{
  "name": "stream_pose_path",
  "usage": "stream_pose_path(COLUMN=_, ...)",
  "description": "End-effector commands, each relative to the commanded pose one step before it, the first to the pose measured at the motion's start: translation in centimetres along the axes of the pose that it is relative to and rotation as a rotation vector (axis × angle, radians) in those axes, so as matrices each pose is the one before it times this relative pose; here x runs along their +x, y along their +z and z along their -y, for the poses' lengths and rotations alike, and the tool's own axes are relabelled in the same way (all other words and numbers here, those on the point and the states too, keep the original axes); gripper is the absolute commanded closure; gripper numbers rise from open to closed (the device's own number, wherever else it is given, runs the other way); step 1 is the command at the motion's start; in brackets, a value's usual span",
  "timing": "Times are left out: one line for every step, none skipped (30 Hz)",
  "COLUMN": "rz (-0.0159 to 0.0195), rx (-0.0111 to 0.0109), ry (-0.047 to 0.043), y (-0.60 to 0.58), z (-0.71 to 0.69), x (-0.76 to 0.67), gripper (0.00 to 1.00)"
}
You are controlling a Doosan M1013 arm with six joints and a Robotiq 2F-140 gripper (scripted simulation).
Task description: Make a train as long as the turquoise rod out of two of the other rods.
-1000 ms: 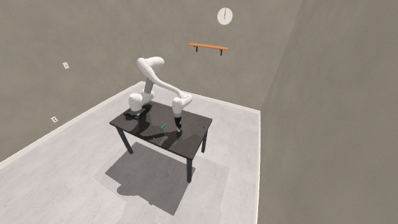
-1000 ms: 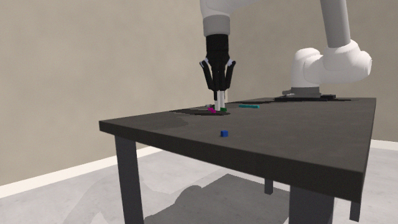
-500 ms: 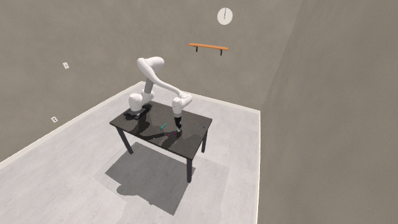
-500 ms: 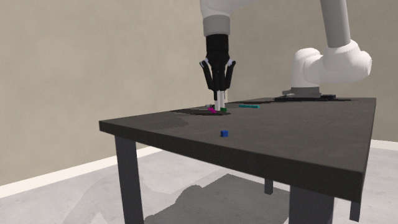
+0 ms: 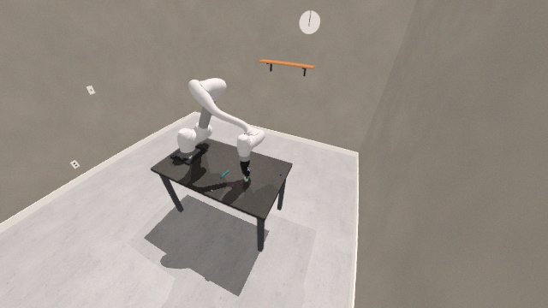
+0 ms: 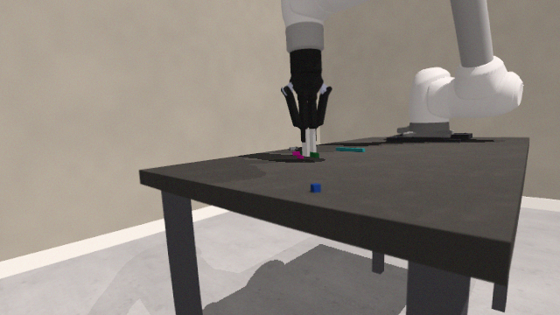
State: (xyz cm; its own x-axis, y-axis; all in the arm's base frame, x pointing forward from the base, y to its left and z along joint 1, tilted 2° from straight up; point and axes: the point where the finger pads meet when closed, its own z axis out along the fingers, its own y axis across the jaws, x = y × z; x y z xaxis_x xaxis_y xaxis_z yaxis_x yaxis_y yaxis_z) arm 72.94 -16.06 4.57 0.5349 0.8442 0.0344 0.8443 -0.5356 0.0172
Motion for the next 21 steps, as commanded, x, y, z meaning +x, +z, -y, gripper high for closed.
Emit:
stream_pose_path(rz=-0.00023, rx=-0.00010, ry=-0.00002, y=0.177, z=0.001, x=0.003, gripper=0.88)
stream_pose_path(rz=0.00000, rx=0.00000, ry=0.00000, y=0.090, z=0.000, x=0.000, gripper=0.88)
stream_pose_path(rz=0.00000, rx=0.00000, ry=0.00000, y=0.093, z=0.000, x=0.000, gripper=0.88)
stream_pose_path(rz=0.00000, rx=0.00000, ry=0.00000, y=0.093, z=0.000, x=0.000, gripper=0.88)
stream_pose_path(rz=0.00000, rx=0.00000, ry=0.00000, y=0.090, z=0.000, x=0.000, gripper=0.88)
stream_pose_path(rz=0.00000, rx=0.00000, ry=0.00000, y=0.084, z=0.000, x=0.000, gripper=0.88)
stream_pose_path(rz=0.00000, rx=0.00000, ry=0.00000, y=0.077, z=0.000, x=0.000, gripper=0.88)
stream_pose_path(rz=0.00000, rx=0.00000, ry=0.00000, y=0.068, z=0.000, x=0.000, gripper=0.88)
stream_pose_path(rz=0.00000, rx=0.00000, ry=0.00000, y=0.058, z=0.000, x=0.000, gripper=0.88)
stream_pose_path(rz=0.00000, rx=0.00000, ry=0.00000, y=0.046, z=0.000, x=0.000, gripper=0.88)
stream_pose_path(rz=0.00000, rx=0.00000, ry=0.00000, y=0.034, z=0.000, x=0.000, gripper=0.88)
stream_pose_path(rz=0.00000, rx=0.00000, ry=0.00000, y=0.023, z=0.000, x=0.000, gripper=0.88)
stream_pose_path(rz=0.00000, rx=0.00000, ry=0.00000, y=0.000, z=0.000, x=0.000, gripper=0.88)
stream_pose_path(rz=0.00000, rx=0.00000, ry=0.00000, y=0.000, z=0.000, x=0.000, gripper=0.88)
stream_pose_path(rz=0.00000, rx=0.00000, ry=0.00000, y=0.013, z=0.000, x=0.000, gripper=0.88)
stream_pose_path(rz=0.00000, rx=0.00000, ry=0.00000, y=0.005, z=0.000, x=0.000, gripper=0.88)
stream_pose_path(rz=0.00000, rx=0.00000, ry=0.00000, y=0.001, z=0.000, x=0.000, gripper=0.88)
stream_pose_path(rz=0.00000, rx=0.00000, ry=0.00000, y=0.000, z=0.000, x=0.000, gripper=0.88)
stream_pose_path(rz=0.00000, rx=0.00000, ry=0.00000, y=0.000, z=0.000, x=0.000, gripper=0.88)
stream_pose_path(rz=0.00000, rx=0.00000, ry=0.00000, y=0.000, z=0.000, x=0.000, gripper=0.88)
stream_pose_path(rz=0.00000, rx=0.00000, ry=0.00000, y=0.000, z=0.000, x=0.000, gripper=0.88)
